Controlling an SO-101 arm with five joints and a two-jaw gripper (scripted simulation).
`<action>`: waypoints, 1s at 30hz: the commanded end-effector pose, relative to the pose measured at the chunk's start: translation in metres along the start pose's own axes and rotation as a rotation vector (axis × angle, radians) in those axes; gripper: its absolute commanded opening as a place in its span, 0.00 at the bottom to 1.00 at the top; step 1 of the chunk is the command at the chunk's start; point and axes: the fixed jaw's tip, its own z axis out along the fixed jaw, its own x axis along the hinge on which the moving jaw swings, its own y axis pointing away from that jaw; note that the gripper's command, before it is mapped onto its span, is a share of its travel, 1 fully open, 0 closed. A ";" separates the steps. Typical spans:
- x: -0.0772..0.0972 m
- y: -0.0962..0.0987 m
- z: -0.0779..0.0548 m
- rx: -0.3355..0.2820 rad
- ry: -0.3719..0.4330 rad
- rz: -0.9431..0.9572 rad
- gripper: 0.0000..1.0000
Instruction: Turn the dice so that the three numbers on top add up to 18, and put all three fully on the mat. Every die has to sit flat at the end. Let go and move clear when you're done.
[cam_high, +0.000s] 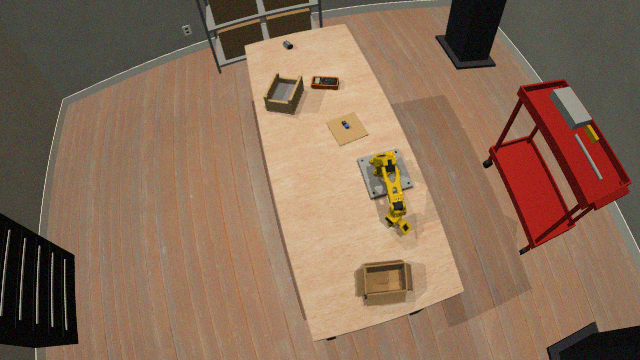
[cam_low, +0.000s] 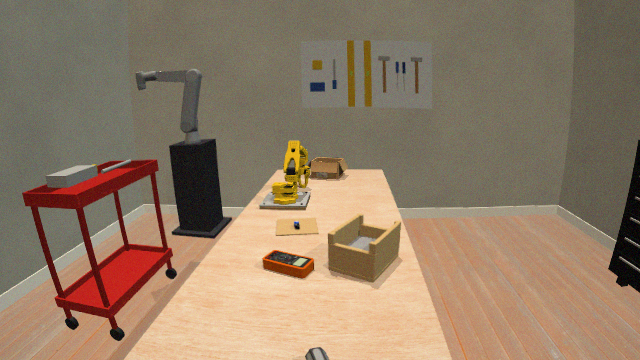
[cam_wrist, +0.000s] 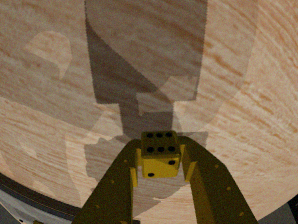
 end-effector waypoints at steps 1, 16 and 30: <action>0.003 -0.001 0.003 -0.011 0.015 -0.003 0.07; 0.003 -0.001 0.003 -0.011 0.015 -0.003 0.02; 0.002 -0.001 0.000 -0.011 0.015 -0.003 0.00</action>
